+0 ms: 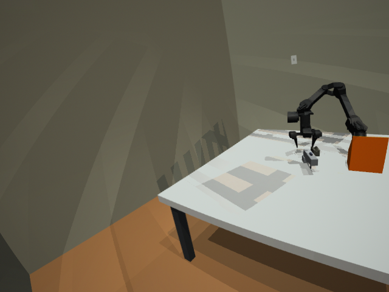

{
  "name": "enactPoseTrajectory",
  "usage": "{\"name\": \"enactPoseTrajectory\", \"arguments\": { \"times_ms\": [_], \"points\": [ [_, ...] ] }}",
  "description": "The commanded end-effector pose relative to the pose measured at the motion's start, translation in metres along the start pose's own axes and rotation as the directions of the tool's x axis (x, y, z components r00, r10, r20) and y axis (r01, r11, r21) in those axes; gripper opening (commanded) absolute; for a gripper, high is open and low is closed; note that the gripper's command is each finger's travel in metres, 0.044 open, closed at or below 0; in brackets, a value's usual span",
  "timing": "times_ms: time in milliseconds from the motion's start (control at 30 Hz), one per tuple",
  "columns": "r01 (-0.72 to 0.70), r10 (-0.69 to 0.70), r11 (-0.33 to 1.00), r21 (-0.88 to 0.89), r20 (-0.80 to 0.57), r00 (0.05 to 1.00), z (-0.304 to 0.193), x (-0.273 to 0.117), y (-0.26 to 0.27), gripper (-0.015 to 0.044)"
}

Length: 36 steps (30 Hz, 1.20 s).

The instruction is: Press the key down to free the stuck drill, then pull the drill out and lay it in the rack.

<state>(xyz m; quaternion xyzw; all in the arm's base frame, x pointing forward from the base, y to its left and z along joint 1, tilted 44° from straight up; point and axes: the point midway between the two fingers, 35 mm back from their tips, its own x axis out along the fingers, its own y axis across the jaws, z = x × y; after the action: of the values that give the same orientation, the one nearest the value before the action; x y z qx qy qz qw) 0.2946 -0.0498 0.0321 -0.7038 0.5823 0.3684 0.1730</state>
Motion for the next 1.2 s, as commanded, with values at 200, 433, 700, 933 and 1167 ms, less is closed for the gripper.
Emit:
{"name": "enactPoseTrajectory", "arguments": {
  "times_ms": [200,433,700,933,1167],
  "points": [
    [-0.001,0.001,1.0,-0.011,-0.006,1.0,0.0,0.003,0.001,0.044],
    [-0.001,0.001,1.0,-0.012,-0.006,1.0,0.003,0.014,0.0,0.044],
    [-0.001,0.001,1.0,-0.012,-0.006,1.0,0.006,0.027,0.0,0.044],
    [-0.002,0.002,1.0,-0.012,-0.007,1.0,0.009,0.038,0.0,0.044],
    [-0.002,0.002,1.0,-0.012,-0.008,1.0,0.012,0.048,0.001,0.044]
  ]
}}
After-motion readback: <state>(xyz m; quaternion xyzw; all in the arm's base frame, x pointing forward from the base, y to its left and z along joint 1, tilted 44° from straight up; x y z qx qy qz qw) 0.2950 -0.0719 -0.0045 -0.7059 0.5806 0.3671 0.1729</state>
